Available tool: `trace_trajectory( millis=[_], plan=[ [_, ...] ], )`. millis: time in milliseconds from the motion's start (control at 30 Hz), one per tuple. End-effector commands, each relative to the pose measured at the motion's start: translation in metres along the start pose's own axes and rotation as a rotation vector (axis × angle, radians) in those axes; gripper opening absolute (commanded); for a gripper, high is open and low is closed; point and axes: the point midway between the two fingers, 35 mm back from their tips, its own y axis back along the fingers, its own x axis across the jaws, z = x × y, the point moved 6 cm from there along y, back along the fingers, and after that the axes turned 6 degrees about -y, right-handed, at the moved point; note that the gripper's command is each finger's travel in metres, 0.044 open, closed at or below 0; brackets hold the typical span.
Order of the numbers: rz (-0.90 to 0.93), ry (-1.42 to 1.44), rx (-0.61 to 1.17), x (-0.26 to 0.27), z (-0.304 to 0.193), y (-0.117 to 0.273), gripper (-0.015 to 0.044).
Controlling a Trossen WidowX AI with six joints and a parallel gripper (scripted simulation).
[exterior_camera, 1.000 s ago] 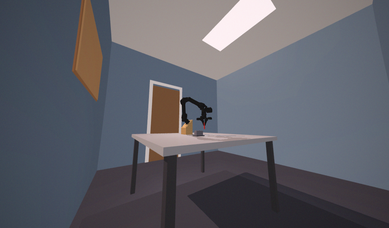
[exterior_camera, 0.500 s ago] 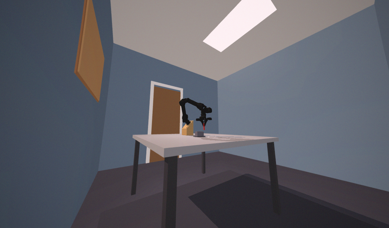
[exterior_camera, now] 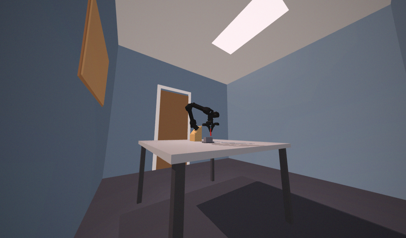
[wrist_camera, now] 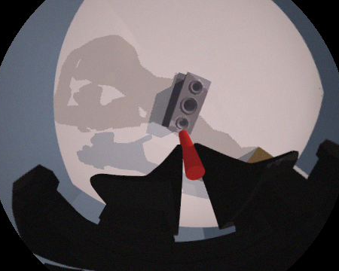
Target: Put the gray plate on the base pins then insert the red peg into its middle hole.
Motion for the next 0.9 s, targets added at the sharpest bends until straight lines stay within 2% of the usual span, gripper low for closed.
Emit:
trace_trajectory(
  millis=[0, 300, 867],
  plan=[
    [0.000, 0.000, -0.012, -0.003, 0.015, 0.002, 0.0000],
    [-0.013, 0.004, -0.024, -0.008, 0.041, 0.001, 0.0000],
    [-0.014, 0.004, -0.024, -0.008, 0.041, 0.001, 0.0000]
  ],
)
